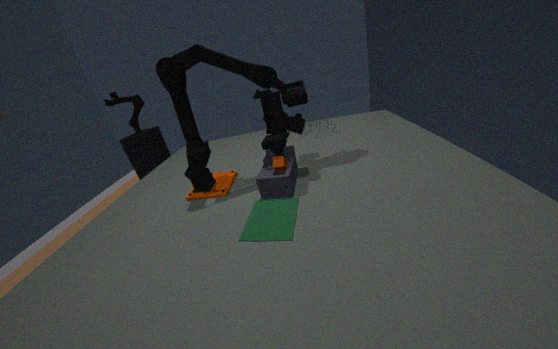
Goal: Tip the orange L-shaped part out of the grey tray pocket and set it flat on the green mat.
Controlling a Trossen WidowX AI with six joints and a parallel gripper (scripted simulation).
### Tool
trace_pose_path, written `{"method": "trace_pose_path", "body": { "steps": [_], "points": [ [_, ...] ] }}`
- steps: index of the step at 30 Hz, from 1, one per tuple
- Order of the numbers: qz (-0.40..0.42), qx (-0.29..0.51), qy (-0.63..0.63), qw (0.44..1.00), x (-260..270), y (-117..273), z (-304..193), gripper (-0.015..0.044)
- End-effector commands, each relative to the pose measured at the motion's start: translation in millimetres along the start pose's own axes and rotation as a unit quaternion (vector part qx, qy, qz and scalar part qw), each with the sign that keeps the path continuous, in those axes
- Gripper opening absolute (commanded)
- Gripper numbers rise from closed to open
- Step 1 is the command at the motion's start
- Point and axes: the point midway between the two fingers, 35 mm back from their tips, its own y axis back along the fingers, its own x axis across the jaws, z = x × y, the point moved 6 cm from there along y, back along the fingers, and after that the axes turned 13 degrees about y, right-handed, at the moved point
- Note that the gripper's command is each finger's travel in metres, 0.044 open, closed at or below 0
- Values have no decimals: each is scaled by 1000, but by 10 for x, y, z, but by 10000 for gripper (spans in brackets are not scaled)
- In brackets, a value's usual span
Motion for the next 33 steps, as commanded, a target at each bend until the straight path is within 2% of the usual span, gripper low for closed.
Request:
{"method": "trace_pose_path", "body": {
  "steps": [1,9,33],
  "points": [
    [-2,-2,-3,1000,-4,139,25,180],
    [-2,-2,-3,1000,-100,946,-17,180],
    [0,-6,-5,1000,-93,931,-15,180]
  ]
}}
